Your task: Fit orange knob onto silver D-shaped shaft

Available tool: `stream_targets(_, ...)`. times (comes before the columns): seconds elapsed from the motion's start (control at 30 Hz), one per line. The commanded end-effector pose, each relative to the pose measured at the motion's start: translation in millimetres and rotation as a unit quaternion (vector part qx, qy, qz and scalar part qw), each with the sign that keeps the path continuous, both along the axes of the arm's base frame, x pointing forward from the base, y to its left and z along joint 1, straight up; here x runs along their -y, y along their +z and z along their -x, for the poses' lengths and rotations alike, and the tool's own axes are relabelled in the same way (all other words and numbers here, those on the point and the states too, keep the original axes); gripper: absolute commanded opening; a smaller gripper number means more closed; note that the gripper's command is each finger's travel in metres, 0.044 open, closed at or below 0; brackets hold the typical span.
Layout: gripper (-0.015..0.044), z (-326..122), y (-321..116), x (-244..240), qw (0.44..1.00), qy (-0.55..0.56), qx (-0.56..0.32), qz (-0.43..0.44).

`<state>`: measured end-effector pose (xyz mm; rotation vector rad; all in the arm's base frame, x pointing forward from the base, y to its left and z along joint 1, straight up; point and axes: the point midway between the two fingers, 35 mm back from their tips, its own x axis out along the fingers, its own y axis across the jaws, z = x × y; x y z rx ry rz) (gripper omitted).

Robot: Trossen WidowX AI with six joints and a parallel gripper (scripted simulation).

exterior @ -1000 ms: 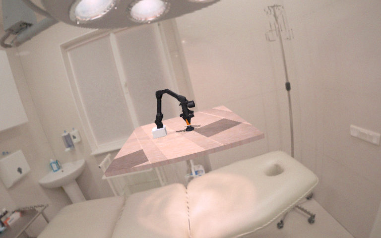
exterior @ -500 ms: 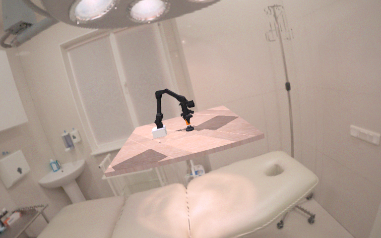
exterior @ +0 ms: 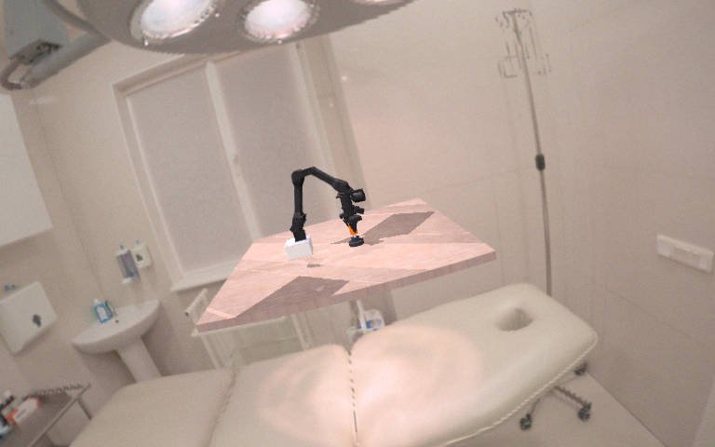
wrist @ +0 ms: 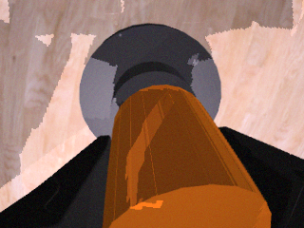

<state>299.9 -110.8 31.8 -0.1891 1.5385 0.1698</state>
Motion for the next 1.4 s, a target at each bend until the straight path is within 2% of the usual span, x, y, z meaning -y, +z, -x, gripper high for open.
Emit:
stream_targets(0.0,0.0,0.9,-1.2,-0.1,1.0,-0.002,0.0,0.0)
stream_targets(0.5,0.0,3.5,2.8,-1.4,1.0,-0.007,0.0,0.0)
stream_targets(0.73,0.0,3.2,4.3,-1.4,0.994,-0.107,0.001,-0.003)
stream_targets(1.37,0.0,-0.9,-0.9,0.1,0.994,-0.107,0.001,-0.003)
